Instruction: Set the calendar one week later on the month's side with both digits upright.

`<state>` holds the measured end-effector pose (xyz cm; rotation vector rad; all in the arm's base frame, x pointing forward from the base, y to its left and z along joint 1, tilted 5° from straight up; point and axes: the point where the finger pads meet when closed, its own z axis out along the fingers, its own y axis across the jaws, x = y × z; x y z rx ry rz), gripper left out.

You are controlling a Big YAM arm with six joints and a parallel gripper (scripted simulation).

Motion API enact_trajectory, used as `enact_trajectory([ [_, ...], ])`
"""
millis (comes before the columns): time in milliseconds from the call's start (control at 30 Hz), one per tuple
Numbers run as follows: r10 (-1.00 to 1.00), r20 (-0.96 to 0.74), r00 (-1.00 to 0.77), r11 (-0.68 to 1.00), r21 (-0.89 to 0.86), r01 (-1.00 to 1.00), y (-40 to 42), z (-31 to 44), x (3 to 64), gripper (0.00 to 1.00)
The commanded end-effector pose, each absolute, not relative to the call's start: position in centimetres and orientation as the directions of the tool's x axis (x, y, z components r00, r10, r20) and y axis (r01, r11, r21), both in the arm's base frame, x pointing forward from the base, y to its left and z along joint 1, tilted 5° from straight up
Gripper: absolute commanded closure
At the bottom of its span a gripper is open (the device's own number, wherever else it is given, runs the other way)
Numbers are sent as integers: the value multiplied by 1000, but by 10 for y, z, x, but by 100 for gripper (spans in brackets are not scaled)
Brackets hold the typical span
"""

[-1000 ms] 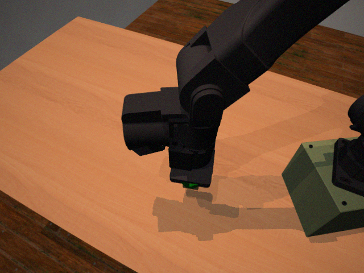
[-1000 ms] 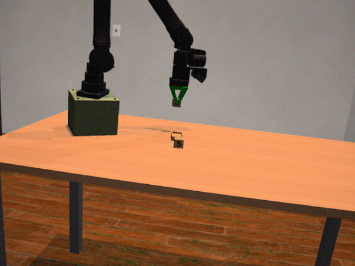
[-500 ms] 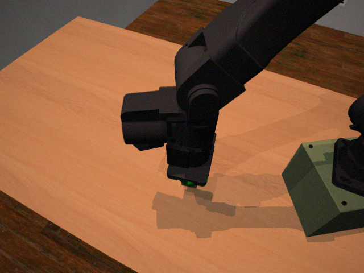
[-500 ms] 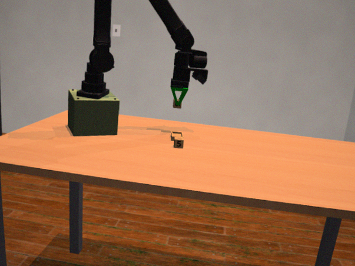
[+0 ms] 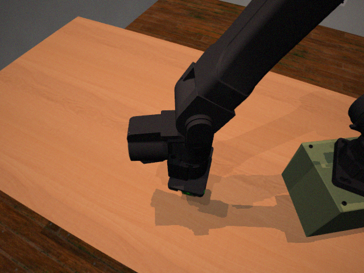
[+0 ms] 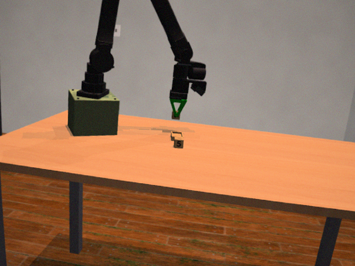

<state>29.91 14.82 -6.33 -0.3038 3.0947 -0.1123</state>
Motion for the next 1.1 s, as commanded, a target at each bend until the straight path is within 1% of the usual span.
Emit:
enact_trajectory([
  [0, -197, -39, -980, 978, -72, -194, 146, -79, 307, 73],
  [367, -199, -47, -979, 978, -70, -196, 147, -112, 313, 73],
  [1067, -205, -47, -978, 977, -70, -202, 149, -114, 312, 73],
])
